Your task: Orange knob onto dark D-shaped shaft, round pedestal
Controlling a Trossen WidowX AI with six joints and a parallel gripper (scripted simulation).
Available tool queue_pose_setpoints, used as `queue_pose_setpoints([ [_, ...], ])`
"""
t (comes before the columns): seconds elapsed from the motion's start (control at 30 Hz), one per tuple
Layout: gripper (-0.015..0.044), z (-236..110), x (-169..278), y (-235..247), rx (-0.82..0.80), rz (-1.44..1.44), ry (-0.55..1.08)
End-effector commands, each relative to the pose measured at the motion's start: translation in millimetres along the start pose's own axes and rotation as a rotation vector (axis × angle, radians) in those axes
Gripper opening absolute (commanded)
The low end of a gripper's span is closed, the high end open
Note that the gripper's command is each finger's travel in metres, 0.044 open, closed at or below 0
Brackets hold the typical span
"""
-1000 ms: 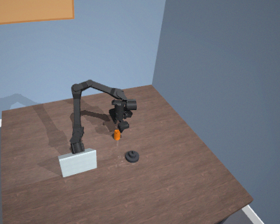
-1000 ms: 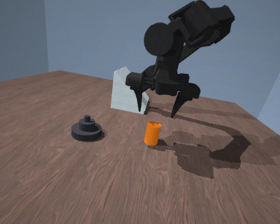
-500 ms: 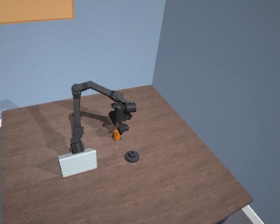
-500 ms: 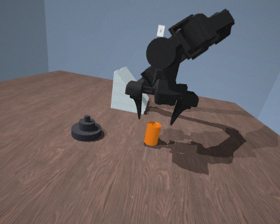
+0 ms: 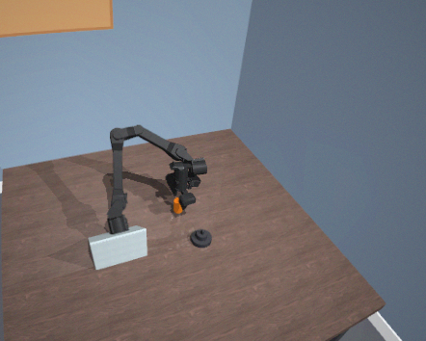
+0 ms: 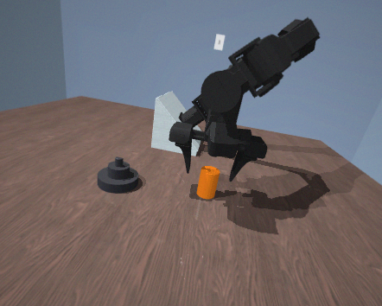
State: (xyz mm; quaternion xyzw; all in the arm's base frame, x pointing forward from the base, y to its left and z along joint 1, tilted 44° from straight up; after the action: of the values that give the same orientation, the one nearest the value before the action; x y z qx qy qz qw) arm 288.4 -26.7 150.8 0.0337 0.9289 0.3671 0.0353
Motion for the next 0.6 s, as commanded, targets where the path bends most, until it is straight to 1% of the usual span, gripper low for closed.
queue_pose_setpoints([
  [0.0,0.0440,8.8,1.4,-0.7,-0.006,0.009,0.005],
  [0.57,0.0440,35.5,3.5,0.1,-0.010,0.009,0.005],
])
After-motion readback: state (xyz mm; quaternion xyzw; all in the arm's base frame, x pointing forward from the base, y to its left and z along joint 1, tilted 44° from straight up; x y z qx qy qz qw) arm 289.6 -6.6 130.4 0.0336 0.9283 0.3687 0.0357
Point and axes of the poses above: the point midway between the two fingers, 35 mm back from their tips, its own z axis out along the fingers, its own y axis across the jaws, x = y × z, the point moved 10 cm from there along -z, back along the fingers, and after that the axes turned 1 degree about z, right-handed, at the moved point
